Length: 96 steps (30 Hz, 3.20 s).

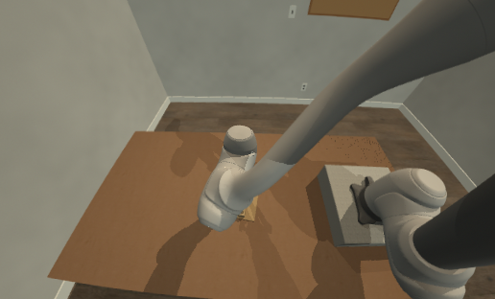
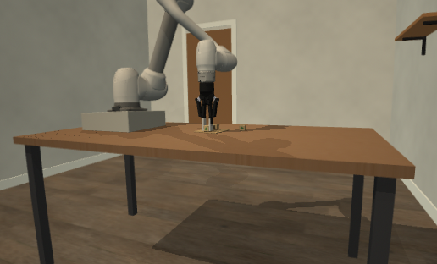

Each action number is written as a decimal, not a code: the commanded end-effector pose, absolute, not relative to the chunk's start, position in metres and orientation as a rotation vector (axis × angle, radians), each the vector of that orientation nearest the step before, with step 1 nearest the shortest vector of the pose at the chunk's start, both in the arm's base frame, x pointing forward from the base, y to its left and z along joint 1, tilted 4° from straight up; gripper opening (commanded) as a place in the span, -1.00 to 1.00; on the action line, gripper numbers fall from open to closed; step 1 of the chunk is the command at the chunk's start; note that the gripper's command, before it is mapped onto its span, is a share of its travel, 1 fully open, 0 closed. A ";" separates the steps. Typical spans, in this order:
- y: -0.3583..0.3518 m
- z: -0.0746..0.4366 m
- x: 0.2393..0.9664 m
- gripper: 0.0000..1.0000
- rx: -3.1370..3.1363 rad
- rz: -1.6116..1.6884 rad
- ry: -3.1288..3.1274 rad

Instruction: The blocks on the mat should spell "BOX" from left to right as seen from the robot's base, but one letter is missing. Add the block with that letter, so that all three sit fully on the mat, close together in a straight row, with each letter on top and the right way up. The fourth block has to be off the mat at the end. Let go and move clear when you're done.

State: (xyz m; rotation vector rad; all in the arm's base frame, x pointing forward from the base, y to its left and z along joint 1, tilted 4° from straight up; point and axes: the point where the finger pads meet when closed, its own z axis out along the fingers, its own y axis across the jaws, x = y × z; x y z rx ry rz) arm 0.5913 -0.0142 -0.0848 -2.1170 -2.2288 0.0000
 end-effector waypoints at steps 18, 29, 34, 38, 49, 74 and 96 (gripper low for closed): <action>-0.011 -0.086 0.592 -0.68 -2.117 -0.005 -2.229; -0.011 -0.086 0.592 -0.68 -2.117 -0.005 -2.229; -0.011 -0.086 0.592 -0.68 -2.117 -0.005 -2.229; -0.011 -0.086 0.592 -0.68 -2.117 -0.005 -2.229; -0.011 -0.086 0.592 -0.54 -2.117 -0.005 -2.229; -0.012 -0.073 0.593 -0.44 -2.117 -0.005 -2.229; -0.016 0.003 0.596 -0.44 -2.117 -0.005 -2.229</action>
